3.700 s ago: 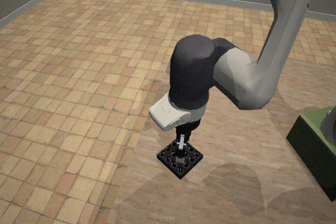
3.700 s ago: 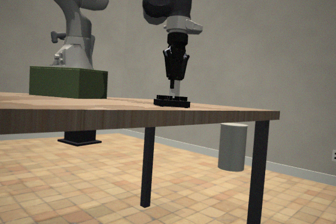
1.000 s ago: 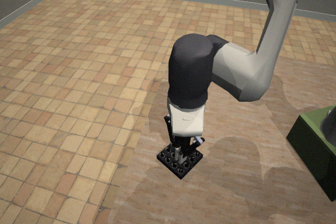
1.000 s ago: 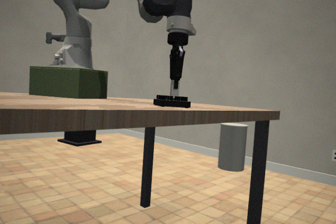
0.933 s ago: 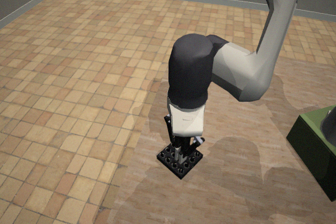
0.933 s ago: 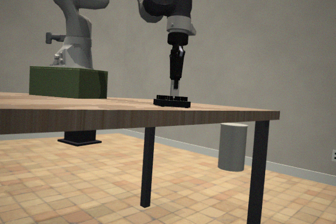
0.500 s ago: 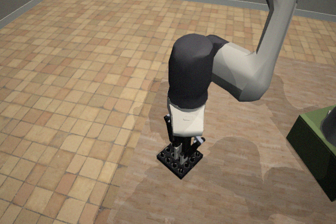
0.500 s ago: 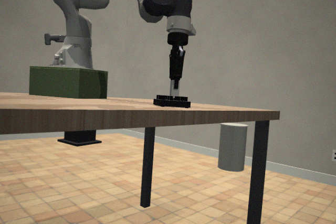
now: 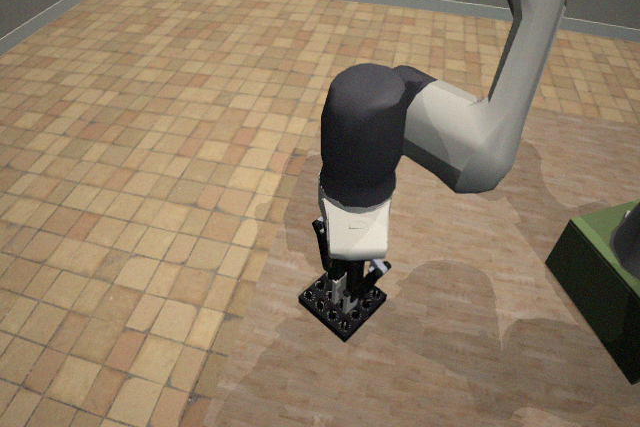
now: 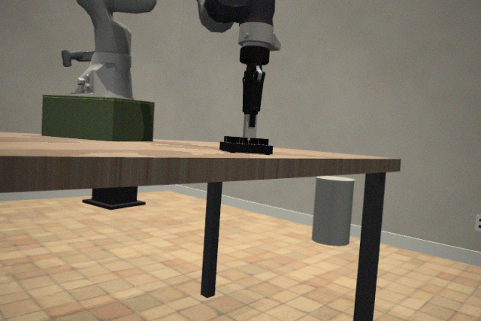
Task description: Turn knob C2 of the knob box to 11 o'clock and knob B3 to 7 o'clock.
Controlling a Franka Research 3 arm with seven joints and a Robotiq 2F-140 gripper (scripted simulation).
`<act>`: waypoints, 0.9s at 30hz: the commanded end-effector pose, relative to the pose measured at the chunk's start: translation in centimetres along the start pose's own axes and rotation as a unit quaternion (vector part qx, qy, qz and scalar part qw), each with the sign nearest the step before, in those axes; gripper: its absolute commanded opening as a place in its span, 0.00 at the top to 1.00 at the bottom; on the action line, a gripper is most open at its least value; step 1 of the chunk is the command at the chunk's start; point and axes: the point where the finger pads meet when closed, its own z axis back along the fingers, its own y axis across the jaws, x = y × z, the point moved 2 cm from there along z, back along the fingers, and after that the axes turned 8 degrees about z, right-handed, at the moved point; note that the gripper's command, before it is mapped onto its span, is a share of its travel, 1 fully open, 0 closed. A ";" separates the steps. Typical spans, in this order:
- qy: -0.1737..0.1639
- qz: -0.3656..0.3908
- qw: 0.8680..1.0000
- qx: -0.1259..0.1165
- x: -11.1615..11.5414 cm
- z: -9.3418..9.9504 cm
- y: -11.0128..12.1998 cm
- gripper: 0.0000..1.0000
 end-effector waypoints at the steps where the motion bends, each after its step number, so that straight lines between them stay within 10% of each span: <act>1: -0.001 0.003 1.000 0.000 0.1 0.5 0.0 0.88; 27: -0.001 0.003 1.000 0.000 0.1 3.7 0.0 0.88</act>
